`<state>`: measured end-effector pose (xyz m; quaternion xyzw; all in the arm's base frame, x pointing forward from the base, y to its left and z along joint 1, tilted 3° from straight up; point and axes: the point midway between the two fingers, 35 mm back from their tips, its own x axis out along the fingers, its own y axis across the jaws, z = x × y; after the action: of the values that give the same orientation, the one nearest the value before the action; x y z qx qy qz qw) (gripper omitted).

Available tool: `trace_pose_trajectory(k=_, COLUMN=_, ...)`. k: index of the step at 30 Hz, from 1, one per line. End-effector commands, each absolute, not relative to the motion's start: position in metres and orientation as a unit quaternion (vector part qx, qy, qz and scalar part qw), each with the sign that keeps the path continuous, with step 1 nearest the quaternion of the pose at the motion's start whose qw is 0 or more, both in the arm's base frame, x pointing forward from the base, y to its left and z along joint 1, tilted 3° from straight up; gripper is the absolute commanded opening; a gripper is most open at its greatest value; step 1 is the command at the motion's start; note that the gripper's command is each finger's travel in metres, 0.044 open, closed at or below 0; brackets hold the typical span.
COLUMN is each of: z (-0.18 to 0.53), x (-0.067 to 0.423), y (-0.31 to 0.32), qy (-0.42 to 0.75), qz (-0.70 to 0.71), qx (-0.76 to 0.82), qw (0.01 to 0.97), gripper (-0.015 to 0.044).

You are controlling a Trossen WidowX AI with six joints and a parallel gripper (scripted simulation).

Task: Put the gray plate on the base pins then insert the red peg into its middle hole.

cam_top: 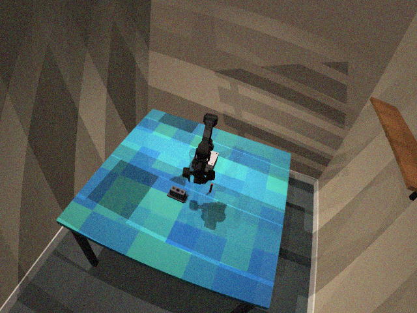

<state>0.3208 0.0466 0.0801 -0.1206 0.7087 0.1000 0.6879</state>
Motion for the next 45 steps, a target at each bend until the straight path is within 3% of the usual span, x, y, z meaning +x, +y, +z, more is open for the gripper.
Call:
trace_pose_trajectory(k=1, z=0.079, x=0.276, y=0.094, qy=0.704, qz=-0.133, qx=0.117, qw=0.687, gripper=0.044)
trace_pose_trajectory(k=17, z=0.076, x=0.236, y=0.124, qy=0.616, qz=-0.369, qx=0.347, qw=0.603, gripper=0.044)
trace_pose_trajectory(k=35, z=0.076, x=0.235, y=0.126, qy=0.614, qz=-0.373, qx=0.351, qw=0.6, gripper=0.044)
trace_pose_trajectory(k=45, z=0.04, x=0.234, y=0.126, qy=0.614, qz=-0.373, qx=0.351, qw=0.6, gripper=0.044)
